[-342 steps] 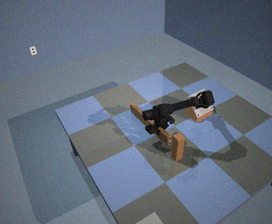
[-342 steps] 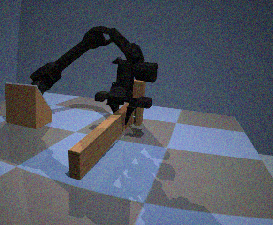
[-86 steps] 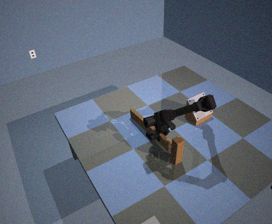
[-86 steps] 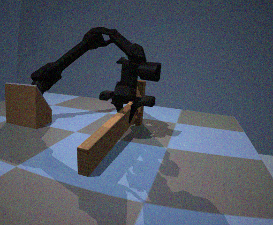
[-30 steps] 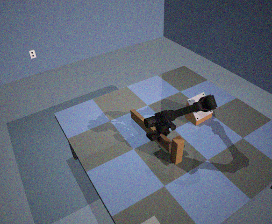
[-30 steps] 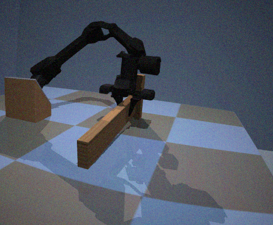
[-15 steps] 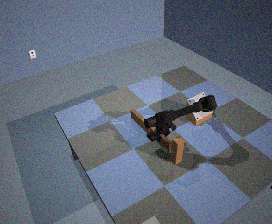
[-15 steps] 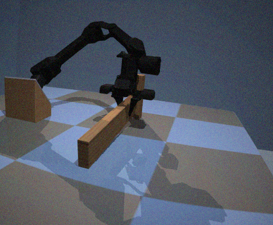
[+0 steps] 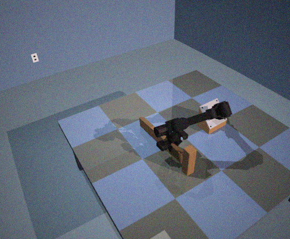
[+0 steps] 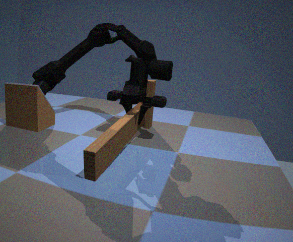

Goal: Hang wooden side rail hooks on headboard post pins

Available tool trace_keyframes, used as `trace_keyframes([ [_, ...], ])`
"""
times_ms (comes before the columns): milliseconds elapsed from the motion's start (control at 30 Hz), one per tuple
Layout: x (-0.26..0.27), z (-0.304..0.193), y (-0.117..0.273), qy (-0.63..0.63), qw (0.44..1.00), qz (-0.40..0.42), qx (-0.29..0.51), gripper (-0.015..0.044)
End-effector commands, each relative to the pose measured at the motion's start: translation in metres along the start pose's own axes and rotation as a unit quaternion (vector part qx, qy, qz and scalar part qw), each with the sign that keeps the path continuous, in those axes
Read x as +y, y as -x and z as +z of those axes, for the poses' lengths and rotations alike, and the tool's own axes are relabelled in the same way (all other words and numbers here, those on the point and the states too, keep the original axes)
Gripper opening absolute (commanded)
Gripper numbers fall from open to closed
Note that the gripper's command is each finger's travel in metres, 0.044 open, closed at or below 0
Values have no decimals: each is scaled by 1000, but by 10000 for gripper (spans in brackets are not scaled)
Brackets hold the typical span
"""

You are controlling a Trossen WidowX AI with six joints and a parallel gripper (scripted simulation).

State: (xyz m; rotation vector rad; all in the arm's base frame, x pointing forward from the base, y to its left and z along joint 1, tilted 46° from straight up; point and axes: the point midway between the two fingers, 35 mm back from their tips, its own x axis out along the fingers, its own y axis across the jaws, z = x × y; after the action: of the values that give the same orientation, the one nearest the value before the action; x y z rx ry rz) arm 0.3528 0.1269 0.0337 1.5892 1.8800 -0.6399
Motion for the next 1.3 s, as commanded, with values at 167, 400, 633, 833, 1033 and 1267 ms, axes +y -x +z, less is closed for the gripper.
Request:
trace_keyframes([
  [167,2,-2,3,-1,1000,5,0,0],
  [400,2,-3,4,-1,1000,5,0,0],
  [633,2,-3,3,-1,1000,5,0,0],
  [833,1,-4,3,-1,1000,5,1,0],
  [1033,1,-5,3,-1,1000,5,1,0],
  [1267,1,-5,3,-1,1000,5,1,0],
])
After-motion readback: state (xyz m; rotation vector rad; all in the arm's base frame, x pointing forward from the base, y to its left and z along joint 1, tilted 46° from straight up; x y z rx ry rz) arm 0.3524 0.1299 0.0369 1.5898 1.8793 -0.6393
